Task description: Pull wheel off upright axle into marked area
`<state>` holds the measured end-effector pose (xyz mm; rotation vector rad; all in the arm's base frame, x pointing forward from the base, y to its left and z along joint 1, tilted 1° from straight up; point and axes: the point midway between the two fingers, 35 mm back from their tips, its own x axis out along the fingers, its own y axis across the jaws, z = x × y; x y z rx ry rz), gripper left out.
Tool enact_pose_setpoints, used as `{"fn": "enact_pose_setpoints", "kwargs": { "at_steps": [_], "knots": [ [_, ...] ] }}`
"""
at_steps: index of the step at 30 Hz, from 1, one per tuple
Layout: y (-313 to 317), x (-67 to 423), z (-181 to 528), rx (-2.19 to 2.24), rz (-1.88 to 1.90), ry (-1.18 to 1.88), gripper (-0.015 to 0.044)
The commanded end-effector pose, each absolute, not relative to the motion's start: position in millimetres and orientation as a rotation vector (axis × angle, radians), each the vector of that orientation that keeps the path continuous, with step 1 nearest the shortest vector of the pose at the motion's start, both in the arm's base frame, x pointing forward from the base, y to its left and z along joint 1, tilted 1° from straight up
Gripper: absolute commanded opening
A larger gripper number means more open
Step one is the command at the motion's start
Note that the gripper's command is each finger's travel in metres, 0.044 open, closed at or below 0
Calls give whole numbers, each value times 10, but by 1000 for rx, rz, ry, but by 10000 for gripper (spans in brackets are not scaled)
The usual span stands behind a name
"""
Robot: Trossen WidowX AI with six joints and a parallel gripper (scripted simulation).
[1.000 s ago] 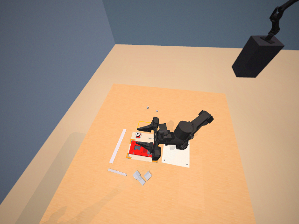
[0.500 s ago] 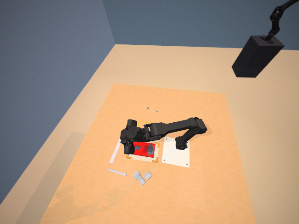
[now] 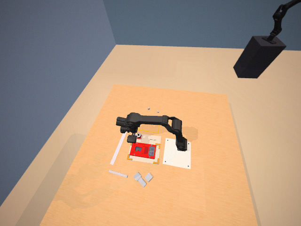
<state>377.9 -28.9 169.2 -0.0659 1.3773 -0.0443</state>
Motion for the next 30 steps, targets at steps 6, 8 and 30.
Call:
{"fn": "enact_pose_setpoints", "kwargs": {
  "at_steps": [6, 8, 30],
  "knots": [
    [-487, 3653, 1476, 59, -44, 1547, 300],
    [-509, 3640, 1475, 59, -44, 1548, 300],
    [-511, 3661, 731, 59, -44, 1548, 300]
  ]
}}
